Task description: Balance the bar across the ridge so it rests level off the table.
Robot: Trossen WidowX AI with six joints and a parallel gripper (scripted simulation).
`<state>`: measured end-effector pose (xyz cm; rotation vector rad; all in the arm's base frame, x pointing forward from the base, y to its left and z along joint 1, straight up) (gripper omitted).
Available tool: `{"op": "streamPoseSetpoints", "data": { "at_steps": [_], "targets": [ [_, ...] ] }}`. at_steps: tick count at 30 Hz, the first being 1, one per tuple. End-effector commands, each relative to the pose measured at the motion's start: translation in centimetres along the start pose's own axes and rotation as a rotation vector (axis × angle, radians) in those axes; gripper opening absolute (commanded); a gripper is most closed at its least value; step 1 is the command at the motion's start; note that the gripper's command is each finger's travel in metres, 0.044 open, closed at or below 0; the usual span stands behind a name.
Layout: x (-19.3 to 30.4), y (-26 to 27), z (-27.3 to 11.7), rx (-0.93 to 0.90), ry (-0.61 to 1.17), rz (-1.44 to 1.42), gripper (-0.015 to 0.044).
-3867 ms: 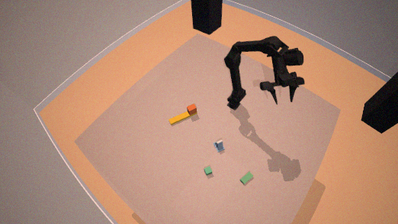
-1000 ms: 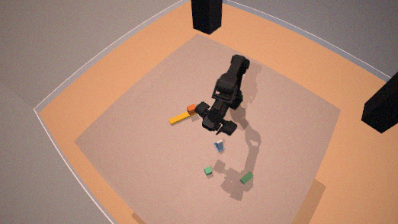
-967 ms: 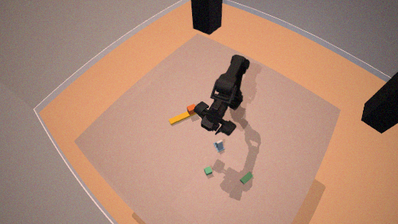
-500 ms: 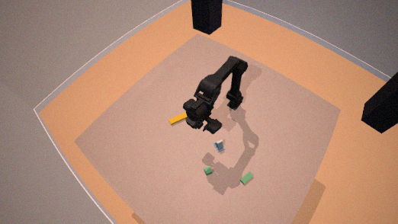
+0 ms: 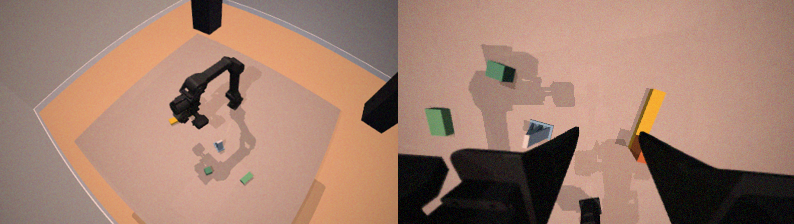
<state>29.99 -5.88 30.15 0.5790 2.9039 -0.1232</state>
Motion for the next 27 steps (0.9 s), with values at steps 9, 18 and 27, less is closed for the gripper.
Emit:
{"op": "streamPoseSetpoints", "data": {
  "at_steps": [9,18,27],
  "targets": [
    [-0.9,-5.0,2.3,0.002,0.072,0.085,0.0315],
    [-1.0,-9.0,3.8,-0.005,0.121,0.155,0.0315],
    [-0.5,-13.0,5.2,-0.019,0.164,0.226,0.0315]
  ]
}}
Point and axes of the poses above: the point midway between the two fingers, 35 mm back from their tips, its own z axis out along the fingers, its own y axis across the jaws, x = y × z, the point moved 9 cm from there along -z, back along the fingers, and after that the axes turned 11 degrees about z, right-handed, at the moved point
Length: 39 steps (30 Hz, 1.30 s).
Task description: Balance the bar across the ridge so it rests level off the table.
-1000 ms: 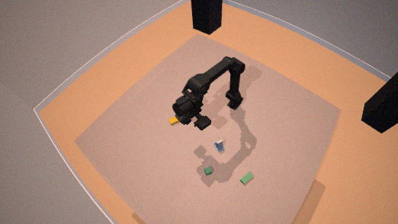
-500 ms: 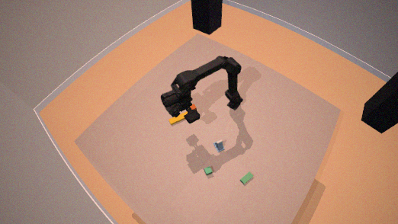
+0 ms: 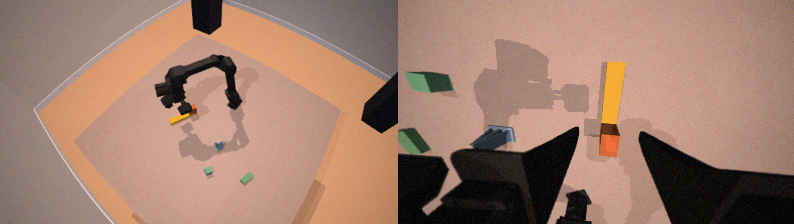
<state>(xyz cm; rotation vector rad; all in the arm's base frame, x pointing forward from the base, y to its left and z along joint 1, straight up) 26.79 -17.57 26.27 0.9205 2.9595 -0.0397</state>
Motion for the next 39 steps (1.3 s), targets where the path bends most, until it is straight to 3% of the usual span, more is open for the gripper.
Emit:
{"op": "streamPoseSetpoints", "data": {
  "at_steps": [1,6,19,39],
  "targets": [
    [-0.1,-1.5,0.6,-0.011,0.019,0.022,0.0315],
    [-0.3,-1.5,1.7,-0.011,0.020,0.023,0.0315],
    [0.1,-1.4,9.8,-0.011,0.020,0.023,0.0315],
    [0.1,-1.4,12.0,-0.011,0.020,0.023,0.0315]
  ]
}}
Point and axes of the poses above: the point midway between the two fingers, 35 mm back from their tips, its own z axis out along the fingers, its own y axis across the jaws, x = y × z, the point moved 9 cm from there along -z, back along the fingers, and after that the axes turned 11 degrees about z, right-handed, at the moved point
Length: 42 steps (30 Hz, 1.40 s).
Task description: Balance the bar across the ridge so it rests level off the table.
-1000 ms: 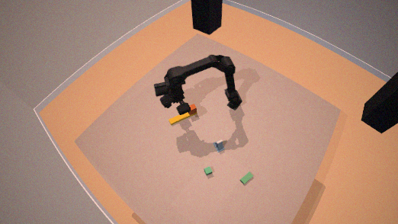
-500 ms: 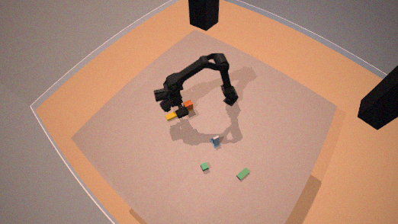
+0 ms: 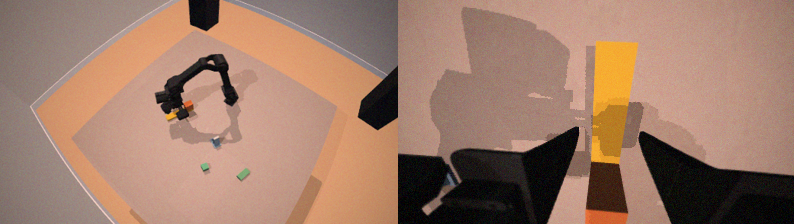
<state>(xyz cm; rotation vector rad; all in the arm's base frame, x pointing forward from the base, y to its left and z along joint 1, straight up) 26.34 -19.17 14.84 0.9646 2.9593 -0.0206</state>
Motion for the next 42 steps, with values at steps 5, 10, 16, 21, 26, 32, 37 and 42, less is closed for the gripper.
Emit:
{"op": "streamPoseSetpoints", "data": {
  "at_steps": [5,10,16,21,26,32,37,42],
  "targets": [
    [0.1,0.0,1.0,-0.004,0.004,-0.004,0.0315],
    [0.1,0.0,1.0,-0.004,0.004,-0.004,0.0315],
    [0.1,0.0,1.0,-0.004,0.004,-0.004,0.0315],
    [0.1,0.0,1.0,0.000,0.004,0.000,0.0210],
    [0.1,0.0,1.0,0.000,0.004,0.000,0.0137],
    [0.1,0.0,0.9,0.000,0.004,0.000,0.0078],
    [-0.1,0.0,-0.1,0.000,0.004,0.000,0.0000],
    [-0.3,0.0,-1.4,-0.001,0.004,-0.001,0.0000]
  ]
}}
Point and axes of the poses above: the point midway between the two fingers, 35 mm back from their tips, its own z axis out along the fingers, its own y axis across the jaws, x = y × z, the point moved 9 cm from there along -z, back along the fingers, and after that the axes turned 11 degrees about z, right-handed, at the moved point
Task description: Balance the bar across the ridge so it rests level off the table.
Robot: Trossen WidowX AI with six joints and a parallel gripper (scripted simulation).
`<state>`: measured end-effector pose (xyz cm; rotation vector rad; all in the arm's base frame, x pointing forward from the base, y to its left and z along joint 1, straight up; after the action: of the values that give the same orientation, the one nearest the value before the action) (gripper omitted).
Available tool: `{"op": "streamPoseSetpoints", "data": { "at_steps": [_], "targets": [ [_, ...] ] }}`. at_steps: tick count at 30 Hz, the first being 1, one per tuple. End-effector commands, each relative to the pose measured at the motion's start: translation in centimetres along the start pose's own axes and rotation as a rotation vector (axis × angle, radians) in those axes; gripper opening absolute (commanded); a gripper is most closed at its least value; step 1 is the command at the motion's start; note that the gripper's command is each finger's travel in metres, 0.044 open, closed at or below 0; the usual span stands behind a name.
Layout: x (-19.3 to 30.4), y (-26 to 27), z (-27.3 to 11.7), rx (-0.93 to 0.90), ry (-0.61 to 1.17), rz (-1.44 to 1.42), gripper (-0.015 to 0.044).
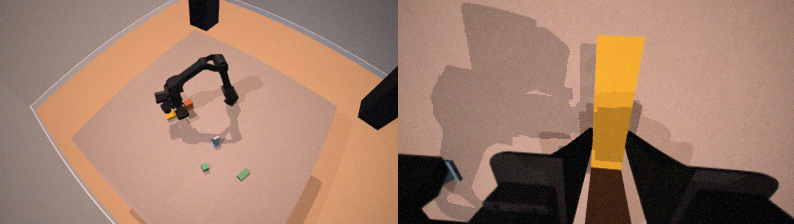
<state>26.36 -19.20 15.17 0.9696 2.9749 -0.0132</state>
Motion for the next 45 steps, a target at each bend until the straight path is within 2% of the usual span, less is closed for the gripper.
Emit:
{"op": "streamPoseSetpoints", "data": {
  "at_steps": [1,36,45],
  "targets": [
    [-0.3,0.0,-1.3,-0.001,-0.013,-0.001,0.0000],
    [0.2,0.0,-10.3,-0.004,-0.014,-0.004,0.0000],
    [0.4,2.2,-10.5,-0.005,-0.014,-0.124,0.0000]
  ]
}}
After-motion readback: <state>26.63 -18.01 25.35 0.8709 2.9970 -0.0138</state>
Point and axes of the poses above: the point midway between the two fingers, 35 mm back from their tips, its own z axis out along the fingers, its own y axis across the jaws, x = y × z, the point moved 9 cm from there along -z, back along the fingers, and after that the axes turned 11 degrees about z, right-handed, at the moved point
